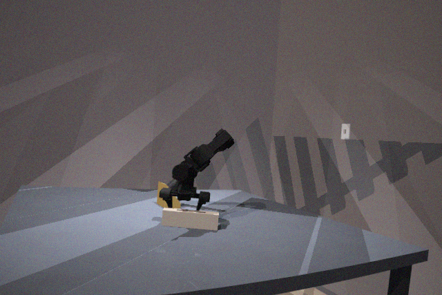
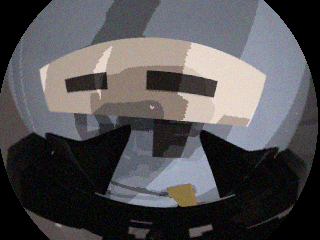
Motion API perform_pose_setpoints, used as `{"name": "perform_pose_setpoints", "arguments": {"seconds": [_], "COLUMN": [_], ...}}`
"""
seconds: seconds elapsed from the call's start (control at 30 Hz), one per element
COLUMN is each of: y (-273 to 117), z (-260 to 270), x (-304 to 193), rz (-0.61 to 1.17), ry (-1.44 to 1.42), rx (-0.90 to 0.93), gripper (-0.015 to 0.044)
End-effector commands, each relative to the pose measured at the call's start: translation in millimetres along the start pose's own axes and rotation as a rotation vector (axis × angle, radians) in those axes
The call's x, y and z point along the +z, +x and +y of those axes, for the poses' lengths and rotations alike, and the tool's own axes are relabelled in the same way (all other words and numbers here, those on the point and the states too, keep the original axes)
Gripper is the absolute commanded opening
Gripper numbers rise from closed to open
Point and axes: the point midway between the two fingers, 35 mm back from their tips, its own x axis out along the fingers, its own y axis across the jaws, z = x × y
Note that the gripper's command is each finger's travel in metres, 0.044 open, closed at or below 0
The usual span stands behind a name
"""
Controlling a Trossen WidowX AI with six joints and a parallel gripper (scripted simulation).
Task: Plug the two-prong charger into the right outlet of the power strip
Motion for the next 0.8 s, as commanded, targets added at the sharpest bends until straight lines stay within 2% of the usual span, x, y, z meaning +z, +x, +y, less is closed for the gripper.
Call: {"name": "perform_pose_setpoints", "arguments": {"seconds": [0.0,0.77], "y": [1,1], "z": [0,0], "x": [-2,-27], "rz": [0.003,0.004], "ry": [0.001,0.003], "rx": [0.003,0.003], "gripper": [0.044,0.044]}}
